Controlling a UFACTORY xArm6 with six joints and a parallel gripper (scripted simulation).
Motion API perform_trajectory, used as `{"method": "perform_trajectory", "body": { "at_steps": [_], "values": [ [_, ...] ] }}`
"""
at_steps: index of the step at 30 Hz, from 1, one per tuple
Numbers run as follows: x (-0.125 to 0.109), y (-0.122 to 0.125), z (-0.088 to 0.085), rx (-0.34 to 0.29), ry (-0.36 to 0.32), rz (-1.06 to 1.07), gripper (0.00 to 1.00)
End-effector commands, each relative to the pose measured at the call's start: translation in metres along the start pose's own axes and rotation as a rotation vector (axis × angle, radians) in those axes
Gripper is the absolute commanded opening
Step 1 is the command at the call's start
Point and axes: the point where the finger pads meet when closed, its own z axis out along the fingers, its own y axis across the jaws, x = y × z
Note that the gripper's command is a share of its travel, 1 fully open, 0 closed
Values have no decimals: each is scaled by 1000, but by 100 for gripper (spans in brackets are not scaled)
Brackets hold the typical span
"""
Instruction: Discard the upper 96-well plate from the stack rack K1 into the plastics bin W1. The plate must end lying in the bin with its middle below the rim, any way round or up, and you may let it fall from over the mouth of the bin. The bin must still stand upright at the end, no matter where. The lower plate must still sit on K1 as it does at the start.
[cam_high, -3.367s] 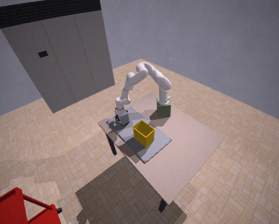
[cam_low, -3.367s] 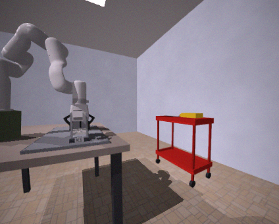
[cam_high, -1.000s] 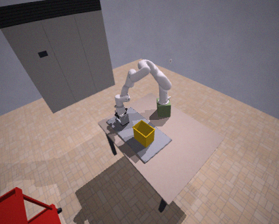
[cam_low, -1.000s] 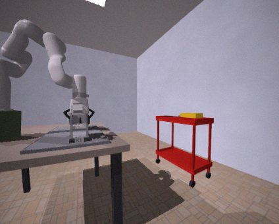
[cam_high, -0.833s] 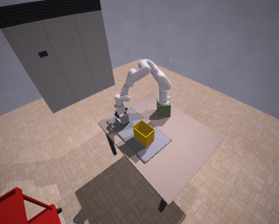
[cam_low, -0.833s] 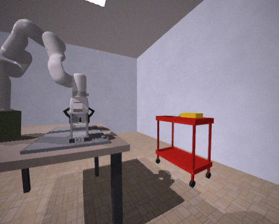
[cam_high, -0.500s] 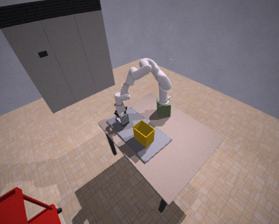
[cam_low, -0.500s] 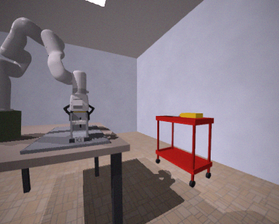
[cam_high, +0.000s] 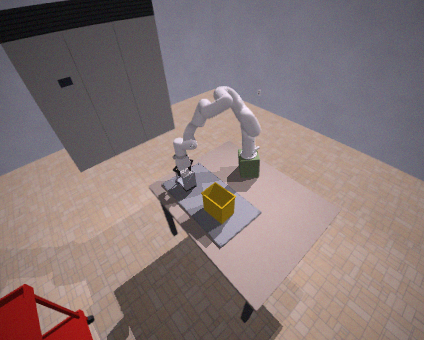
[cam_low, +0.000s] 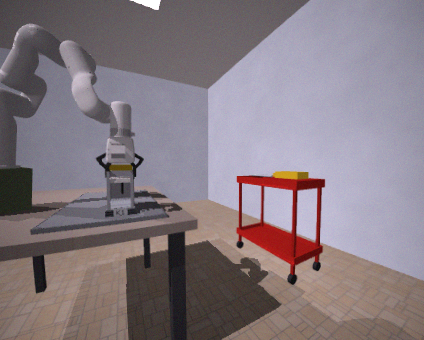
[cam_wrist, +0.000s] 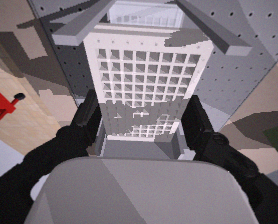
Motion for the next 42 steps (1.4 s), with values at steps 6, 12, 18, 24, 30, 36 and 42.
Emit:
{"method": "perform_trajectory", "body": {
  "at_steps": [6, 12, 18, 24, 30, 36, 42],
  "values": [
    [1, -2, -14, 4, 2, 0, 0],
    [1, -1, -24, 4, 2, 0, 0],
    [1, -1, -32, 4, 2, 0, 0],
    [1, -1, -40, 4, 2, 0, 0],
    [1, -1, -50, 4, 2, 0, 0],
    [1, -1, -57, 4, 2, 0, 0],
    [1, -1, -67, 4, 2, 0, 0]
  ]
}}
